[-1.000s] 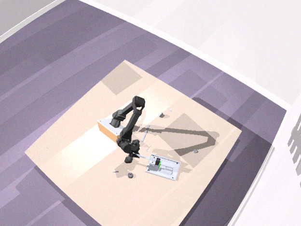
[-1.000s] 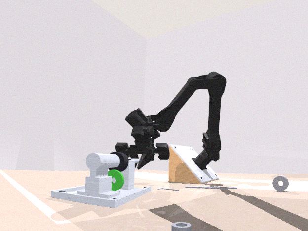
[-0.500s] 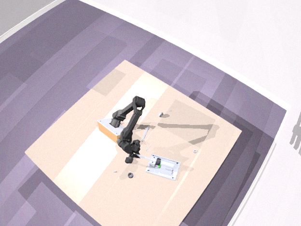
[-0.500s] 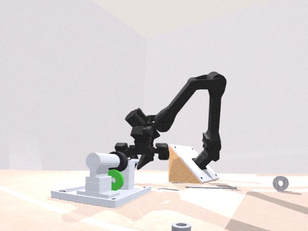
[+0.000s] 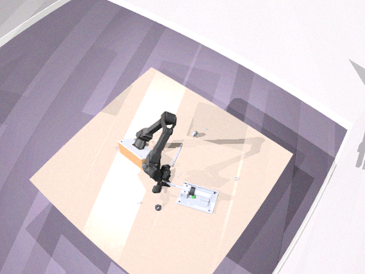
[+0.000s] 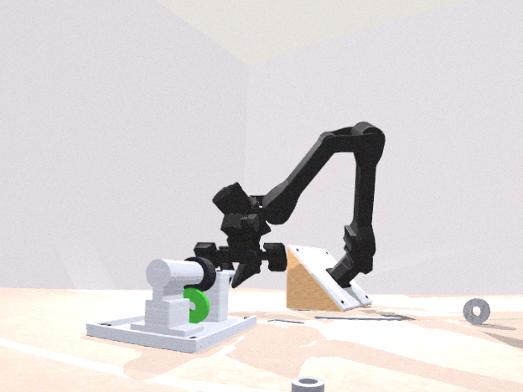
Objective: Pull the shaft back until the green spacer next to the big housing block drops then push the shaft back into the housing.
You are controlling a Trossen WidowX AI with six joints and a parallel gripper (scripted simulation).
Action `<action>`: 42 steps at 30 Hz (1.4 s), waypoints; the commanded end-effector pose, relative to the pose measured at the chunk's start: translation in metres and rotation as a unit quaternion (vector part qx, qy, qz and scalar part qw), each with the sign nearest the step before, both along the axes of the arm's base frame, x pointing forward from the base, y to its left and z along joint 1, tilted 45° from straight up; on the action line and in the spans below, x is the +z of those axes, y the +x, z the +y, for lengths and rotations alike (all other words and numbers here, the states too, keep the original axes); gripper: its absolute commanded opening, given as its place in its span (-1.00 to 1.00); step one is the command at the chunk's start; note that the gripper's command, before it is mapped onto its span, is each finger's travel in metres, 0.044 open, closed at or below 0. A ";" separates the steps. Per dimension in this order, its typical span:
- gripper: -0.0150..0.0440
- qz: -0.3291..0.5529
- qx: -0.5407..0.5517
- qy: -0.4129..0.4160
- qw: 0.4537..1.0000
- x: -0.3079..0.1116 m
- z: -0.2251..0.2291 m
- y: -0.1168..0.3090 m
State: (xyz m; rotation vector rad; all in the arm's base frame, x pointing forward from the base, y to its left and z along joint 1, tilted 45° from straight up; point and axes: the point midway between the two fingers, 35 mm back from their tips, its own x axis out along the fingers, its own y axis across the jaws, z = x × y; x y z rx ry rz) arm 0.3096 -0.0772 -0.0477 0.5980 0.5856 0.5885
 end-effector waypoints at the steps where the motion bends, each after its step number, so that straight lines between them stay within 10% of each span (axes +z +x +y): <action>1: -0.49 -0.002 0.000 -0.001 1.000 0.002 0.000 0.002; 42: -0.49 -0.003 0.000 -0.001 1.000 0.005 0.003 0.014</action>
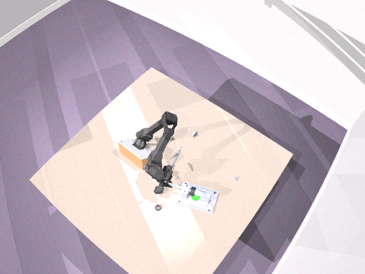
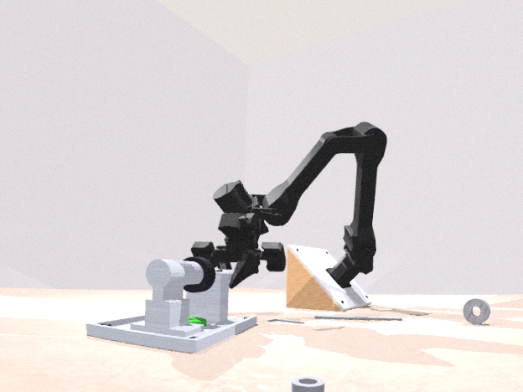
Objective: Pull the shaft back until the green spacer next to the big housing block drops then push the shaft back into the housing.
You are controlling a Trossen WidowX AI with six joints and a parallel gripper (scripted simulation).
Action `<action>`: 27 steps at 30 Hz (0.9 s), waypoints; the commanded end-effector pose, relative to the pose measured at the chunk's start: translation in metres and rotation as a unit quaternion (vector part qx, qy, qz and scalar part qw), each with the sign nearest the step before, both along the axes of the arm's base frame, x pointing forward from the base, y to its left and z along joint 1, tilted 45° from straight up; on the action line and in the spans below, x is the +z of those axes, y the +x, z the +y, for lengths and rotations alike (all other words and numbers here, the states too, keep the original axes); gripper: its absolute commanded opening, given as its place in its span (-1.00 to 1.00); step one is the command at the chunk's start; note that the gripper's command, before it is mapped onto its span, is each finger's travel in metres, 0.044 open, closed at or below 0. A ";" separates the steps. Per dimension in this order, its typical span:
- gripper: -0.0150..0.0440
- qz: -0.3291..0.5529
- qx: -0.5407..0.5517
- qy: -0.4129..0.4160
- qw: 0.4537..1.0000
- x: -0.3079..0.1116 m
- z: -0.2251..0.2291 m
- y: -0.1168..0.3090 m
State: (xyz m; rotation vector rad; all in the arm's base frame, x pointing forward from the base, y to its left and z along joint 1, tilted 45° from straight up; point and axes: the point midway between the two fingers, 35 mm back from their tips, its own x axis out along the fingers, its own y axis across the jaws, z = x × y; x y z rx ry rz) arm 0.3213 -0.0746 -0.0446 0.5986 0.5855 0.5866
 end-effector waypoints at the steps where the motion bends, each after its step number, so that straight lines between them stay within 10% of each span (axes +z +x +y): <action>1: -0.49 -0.003 0.001 -0.001 1.000 0.002 0.000 0.002; 27: -0.49 -0.003 0.001 -0.001 1.000 0.004 0.002 0.010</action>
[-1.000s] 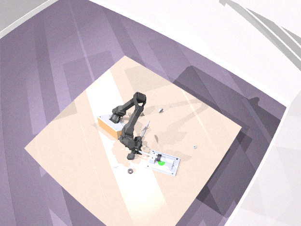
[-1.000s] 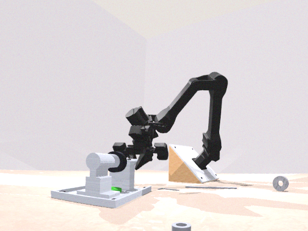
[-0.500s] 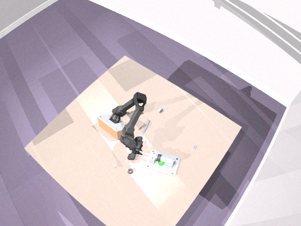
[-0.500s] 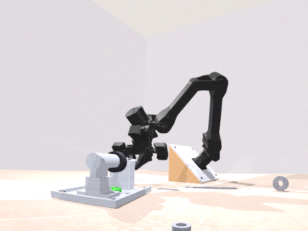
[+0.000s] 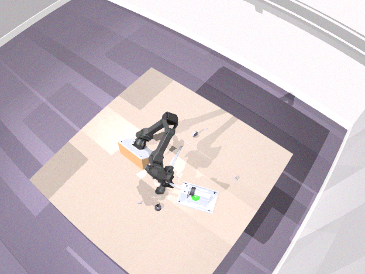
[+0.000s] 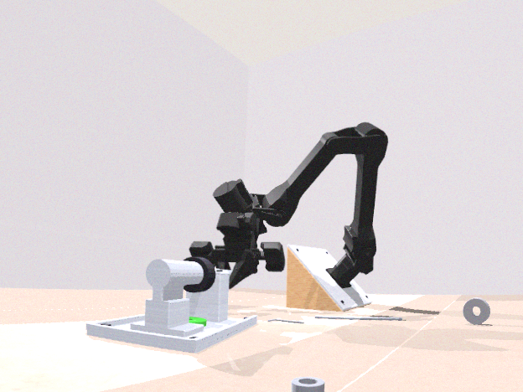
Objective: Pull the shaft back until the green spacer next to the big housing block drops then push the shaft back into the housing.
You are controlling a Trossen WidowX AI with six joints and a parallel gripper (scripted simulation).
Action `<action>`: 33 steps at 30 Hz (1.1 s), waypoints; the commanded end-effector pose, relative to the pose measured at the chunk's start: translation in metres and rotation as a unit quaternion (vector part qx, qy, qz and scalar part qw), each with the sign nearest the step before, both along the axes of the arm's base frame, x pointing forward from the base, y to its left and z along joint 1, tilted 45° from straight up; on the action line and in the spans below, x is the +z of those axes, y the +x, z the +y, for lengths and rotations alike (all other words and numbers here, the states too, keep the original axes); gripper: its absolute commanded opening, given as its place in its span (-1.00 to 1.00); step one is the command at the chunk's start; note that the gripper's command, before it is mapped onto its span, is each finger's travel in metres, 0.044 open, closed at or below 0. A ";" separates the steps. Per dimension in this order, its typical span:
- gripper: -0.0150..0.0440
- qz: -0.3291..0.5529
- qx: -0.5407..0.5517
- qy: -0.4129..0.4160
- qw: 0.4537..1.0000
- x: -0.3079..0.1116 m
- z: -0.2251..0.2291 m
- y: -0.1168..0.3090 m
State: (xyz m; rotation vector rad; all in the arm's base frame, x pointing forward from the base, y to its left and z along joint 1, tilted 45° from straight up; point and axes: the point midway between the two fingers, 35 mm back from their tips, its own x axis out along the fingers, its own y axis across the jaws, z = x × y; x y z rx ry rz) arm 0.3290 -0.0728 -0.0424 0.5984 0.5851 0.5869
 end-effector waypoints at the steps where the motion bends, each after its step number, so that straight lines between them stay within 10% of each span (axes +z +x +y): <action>1: -0.49 -0.003 0.000 -0.001 1.000 0.002 0.000 0.002; 33: -0.49 -0.003 0.000 0.000 1.000 0.005 0.002 0.011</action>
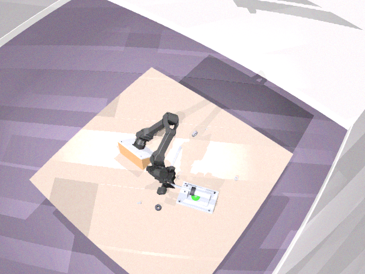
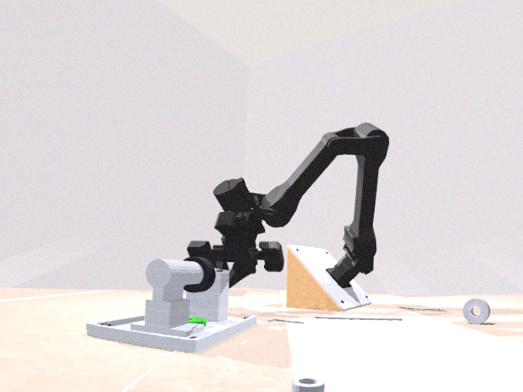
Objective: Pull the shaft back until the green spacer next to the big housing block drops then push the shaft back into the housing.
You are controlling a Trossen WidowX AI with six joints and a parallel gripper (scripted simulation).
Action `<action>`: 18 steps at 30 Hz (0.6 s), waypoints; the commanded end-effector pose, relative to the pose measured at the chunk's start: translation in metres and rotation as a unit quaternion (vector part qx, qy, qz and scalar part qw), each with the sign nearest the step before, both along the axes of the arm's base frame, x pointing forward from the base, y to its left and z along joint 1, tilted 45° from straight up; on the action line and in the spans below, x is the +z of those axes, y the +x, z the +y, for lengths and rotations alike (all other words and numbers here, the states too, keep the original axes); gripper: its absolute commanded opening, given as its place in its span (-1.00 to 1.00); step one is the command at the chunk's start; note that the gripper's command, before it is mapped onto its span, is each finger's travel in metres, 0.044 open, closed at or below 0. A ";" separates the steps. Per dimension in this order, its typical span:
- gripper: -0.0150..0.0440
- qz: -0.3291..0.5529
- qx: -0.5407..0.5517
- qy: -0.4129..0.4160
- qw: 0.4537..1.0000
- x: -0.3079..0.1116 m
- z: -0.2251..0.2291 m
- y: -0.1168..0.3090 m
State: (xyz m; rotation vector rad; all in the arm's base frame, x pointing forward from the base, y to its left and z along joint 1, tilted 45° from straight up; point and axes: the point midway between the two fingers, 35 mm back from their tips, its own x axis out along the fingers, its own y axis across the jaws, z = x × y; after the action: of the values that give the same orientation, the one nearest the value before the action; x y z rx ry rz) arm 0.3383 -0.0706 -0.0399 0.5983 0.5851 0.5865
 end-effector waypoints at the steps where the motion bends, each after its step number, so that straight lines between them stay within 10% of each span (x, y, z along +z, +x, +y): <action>1: -0.49 -0.003 0.001 0.000 1.000 0.002 0.000 0.002; 18: -0.49 -0.003 0.001 0.000 1.000 0.004 0.001 0.007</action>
State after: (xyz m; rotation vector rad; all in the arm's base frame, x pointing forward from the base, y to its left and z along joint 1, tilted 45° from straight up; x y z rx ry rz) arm 0.3434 -0.0694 -0.0384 0.5977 0.5853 0.5860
